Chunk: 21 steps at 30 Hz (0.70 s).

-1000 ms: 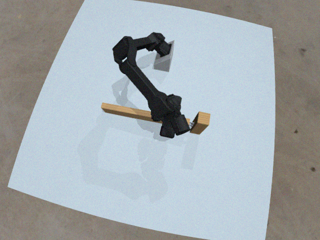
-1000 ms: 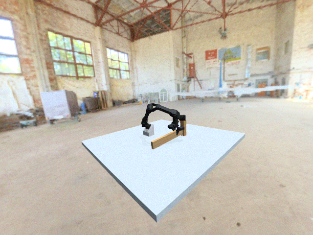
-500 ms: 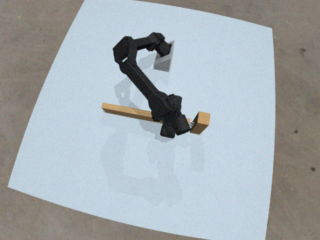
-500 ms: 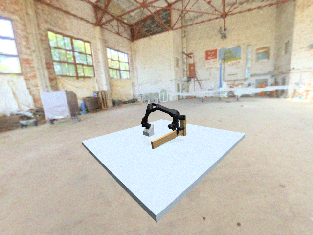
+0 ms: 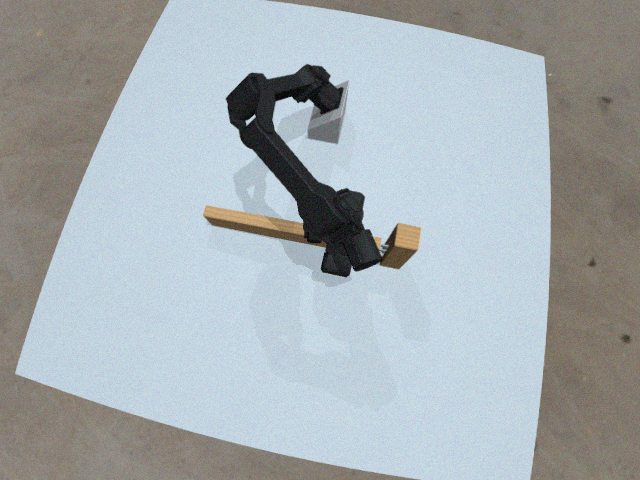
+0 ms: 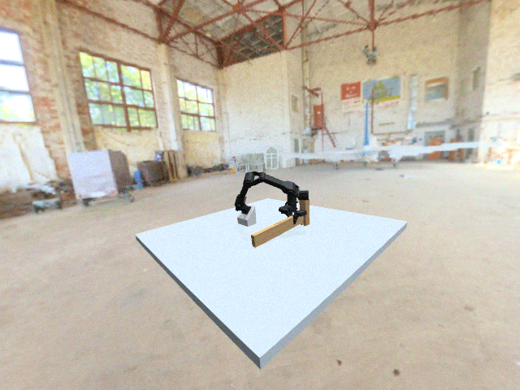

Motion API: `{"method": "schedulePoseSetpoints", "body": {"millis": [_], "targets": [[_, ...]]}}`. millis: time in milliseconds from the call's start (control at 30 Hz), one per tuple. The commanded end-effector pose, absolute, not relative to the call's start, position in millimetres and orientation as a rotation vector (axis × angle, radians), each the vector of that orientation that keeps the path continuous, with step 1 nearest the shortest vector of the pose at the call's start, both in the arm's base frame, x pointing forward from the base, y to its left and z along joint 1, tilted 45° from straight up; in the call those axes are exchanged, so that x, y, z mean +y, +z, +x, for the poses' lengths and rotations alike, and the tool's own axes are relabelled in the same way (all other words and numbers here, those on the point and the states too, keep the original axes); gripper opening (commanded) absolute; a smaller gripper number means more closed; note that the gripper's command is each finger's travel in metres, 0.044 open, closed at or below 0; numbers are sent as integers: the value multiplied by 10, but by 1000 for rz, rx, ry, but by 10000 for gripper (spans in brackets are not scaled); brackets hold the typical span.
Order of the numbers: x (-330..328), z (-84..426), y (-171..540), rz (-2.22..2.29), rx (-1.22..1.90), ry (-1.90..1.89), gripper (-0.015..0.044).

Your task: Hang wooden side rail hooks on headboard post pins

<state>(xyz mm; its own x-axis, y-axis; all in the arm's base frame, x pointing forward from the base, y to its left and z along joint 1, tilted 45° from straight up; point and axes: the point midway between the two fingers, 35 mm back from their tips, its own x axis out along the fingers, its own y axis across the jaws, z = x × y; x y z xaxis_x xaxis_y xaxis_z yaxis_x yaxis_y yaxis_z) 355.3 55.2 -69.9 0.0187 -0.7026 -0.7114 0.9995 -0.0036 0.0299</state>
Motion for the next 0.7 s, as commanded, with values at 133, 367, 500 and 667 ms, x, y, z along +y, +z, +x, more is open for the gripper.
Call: {"method": "schedulePoseSetpoints", "body": {"millis": [133,367,500,667], "targets": [[609,3545,-700,643,598,-1463,0],[610,3550,-711,643,598,-1463,0],[612,3553,-713,643,598,-1463,0],[618,3556,-713,643,598,-1463,0]]}}
